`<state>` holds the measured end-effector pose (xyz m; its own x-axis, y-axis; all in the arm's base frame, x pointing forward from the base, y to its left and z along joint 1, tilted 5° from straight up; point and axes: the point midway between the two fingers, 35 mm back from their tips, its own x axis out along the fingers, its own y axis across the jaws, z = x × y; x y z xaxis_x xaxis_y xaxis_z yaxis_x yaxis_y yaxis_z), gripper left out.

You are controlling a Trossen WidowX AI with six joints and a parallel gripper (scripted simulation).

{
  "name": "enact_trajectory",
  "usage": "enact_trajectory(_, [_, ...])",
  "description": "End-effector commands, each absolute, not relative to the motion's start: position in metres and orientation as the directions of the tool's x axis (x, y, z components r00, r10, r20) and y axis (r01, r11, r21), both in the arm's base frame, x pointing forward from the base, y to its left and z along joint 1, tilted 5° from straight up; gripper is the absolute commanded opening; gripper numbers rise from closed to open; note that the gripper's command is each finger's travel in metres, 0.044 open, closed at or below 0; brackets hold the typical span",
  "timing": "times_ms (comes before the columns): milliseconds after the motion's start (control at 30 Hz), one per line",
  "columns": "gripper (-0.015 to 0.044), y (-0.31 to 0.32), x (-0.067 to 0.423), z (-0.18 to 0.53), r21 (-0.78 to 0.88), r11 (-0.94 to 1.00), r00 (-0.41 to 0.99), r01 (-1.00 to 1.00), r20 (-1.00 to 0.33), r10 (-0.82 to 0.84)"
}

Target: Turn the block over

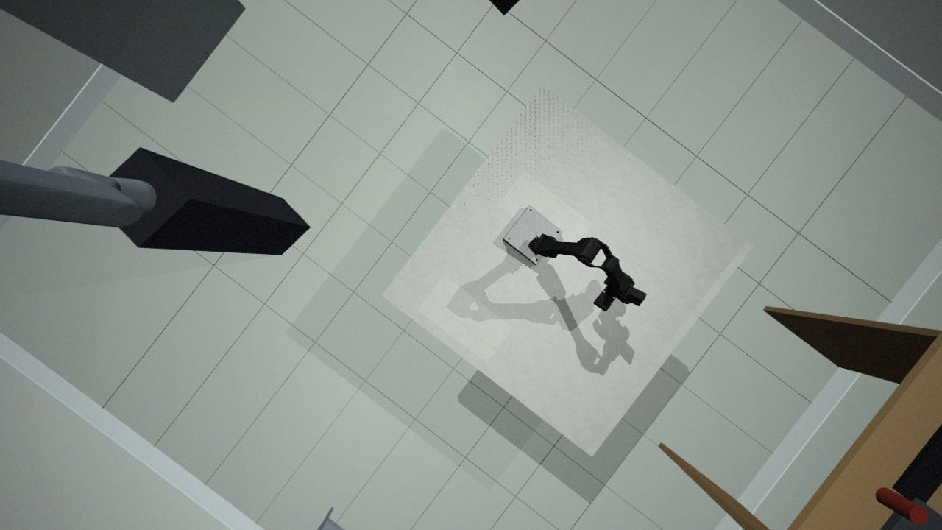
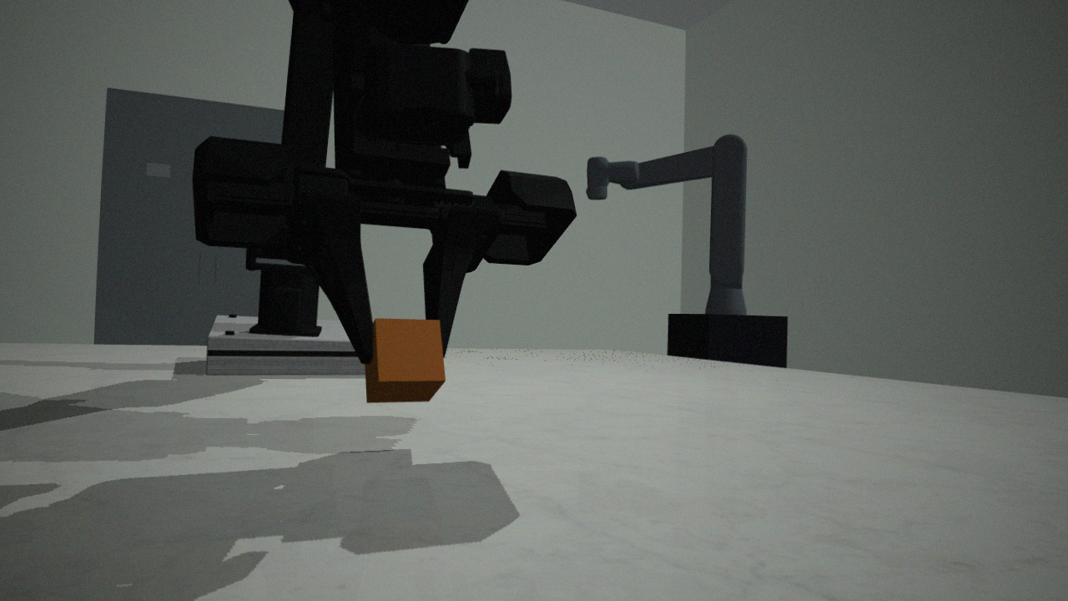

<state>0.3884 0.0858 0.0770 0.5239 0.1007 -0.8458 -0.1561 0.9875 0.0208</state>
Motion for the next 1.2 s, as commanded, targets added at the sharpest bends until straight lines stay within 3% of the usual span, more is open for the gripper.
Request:
enact_trajectory(0, [0.0000,0.084,0.383,0.074,0.021,0.988,0.570,-0.151,-0.815,0.104])
enact_trajectory(333, [0.0000,0.086,0.389,0.065,0.020,0.988,0.640,-0.152,-0.760,0.114])
enact_trajectory(1167, [0.0000,0.086,0.389,0.042,0.021,0.988,0.874,-0.150,-0.464,0.143])
